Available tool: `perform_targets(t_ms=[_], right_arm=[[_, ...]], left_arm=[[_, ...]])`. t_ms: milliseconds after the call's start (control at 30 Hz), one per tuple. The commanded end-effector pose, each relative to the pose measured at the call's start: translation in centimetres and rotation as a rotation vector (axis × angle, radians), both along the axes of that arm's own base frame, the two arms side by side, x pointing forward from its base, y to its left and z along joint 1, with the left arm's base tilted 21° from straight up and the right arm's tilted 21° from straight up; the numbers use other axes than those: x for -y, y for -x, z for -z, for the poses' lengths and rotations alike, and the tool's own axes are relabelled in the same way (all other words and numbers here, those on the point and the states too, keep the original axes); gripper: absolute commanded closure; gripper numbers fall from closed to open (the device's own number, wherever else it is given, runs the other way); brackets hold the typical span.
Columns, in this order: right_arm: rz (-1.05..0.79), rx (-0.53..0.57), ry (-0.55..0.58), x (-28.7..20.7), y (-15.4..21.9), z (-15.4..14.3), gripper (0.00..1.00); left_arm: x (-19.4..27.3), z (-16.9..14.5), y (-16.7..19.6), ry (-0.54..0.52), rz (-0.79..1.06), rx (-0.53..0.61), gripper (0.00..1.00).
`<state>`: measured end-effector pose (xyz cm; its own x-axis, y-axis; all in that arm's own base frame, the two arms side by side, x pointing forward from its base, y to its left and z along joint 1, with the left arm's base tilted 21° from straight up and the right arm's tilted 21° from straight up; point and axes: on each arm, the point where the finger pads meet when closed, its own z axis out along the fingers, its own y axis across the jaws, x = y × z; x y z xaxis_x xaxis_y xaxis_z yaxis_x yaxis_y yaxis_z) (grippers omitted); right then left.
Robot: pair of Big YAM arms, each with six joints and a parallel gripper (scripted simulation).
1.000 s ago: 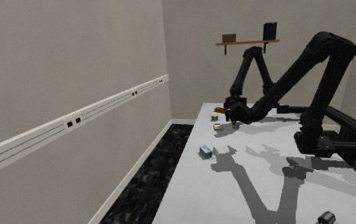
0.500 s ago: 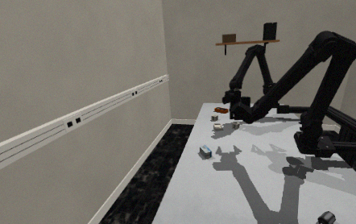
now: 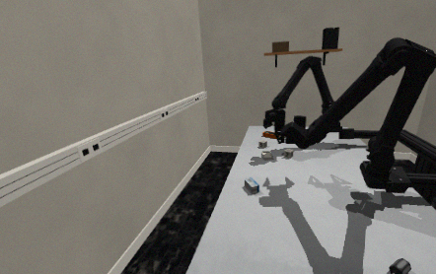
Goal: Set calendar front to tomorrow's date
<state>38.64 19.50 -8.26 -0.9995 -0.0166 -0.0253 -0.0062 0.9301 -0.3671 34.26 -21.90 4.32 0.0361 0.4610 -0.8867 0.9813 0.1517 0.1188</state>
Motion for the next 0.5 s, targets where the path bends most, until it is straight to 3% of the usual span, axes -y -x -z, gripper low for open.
perform_targets(t_ms=[0,467], right_arm=[[-0.261,-0.103,-0.008,1.0,-3.4,-0.3,0.3],[-0.653,-0.256,0.01,5.2,-7.5,-1.3,0.3]], left_arm=[[1.8,-1.4,-3.2,0.024,-0.002,0.05,0.0],[3.4,-1.7,-5.5,0.046,-0.025,0.069,0.0]])
